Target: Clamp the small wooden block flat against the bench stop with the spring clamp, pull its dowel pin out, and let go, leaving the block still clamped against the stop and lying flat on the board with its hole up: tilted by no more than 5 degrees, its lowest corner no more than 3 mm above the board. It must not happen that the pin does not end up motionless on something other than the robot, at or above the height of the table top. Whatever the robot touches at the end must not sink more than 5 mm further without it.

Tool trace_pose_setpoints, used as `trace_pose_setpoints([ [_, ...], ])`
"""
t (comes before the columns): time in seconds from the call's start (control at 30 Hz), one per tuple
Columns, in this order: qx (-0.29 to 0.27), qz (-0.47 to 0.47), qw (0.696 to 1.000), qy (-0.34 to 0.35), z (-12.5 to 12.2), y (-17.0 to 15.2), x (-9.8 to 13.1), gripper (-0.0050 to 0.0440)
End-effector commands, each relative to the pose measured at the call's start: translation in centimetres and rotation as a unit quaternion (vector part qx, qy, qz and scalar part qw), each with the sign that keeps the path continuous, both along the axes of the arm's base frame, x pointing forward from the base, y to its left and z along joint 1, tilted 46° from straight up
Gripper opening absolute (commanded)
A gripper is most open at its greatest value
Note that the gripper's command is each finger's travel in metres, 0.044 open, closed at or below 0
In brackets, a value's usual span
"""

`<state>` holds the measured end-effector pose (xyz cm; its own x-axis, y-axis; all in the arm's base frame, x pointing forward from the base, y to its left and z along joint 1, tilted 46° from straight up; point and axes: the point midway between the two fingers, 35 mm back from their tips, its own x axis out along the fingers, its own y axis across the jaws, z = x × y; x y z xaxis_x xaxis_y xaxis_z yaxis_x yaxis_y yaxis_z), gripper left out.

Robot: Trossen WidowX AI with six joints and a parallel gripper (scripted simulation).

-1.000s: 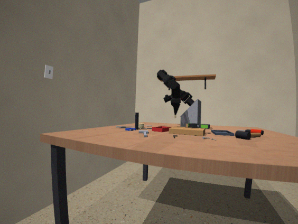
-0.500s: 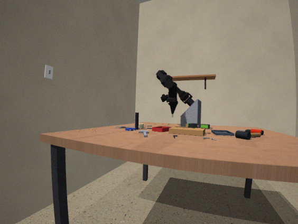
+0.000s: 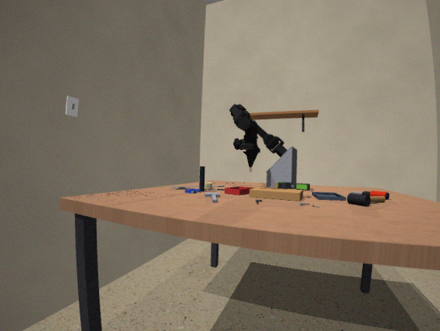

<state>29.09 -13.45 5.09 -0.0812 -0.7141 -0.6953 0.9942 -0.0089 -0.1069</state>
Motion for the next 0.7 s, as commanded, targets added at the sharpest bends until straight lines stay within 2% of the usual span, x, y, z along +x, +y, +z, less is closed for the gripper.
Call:
trace_pose_setpoints([
  [0.0, -0.003, -0.009, 1.0, -0.012, 0.7, -0.3, 0.0, 0.0],
  [0.43, -0.009, -0.037, 0.998, -0.04, 2.5, -1.3, -0.5, 0.0],
  [0.67, -0.009, -0.04, 0.998, -0.043, 2.6, -1.5, -0.6, 0.0],
])
